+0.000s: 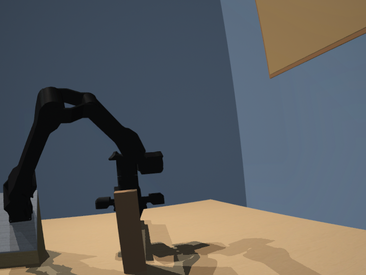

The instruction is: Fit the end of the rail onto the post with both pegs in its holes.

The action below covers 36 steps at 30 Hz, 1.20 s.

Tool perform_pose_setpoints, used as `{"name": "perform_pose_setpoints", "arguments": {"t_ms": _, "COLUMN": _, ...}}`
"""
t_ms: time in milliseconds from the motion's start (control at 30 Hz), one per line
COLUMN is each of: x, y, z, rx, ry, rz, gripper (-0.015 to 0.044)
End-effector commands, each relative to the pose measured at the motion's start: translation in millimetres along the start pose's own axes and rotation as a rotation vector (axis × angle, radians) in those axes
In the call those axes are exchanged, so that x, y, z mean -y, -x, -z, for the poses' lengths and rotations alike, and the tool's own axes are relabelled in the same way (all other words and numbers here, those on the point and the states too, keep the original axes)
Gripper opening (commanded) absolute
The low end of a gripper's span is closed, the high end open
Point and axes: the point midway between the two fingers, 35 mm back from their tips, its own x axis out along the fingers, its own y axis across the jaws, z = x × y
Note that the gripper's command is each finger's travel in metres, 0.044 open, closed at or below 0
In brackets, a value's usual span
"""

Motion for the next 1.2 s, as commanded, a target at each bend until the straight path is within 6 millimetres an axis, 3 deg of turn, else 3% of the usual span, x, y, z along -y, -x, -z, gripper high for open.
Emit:
{"name": "perform_pose_setpoints", "arguments": {"t_ms": 0, "x": 2.4, "y": 8.8, "z": -1.4, "rx": 0.018, "ry": -0.004, "rz": 0.015, "gripper": 0.0}}
{"name": "perform_pose_setpoints", "arguments": {"t_ms": 700, "x": 1.9, "y": 19.4, "z": -1.4, "rx": 0.019, "ry": -0.004, "rz": 0.014, "gripper": 0.0}}
{"name": "perform_pose_setpoints", "arguments": {"t_ms": 1167, "x": 1.7, "y": 14.3, "z": -1.4, "rx": 0.018, "ry": -0.004, "rz": 0.015, "gripper": 0.0}}
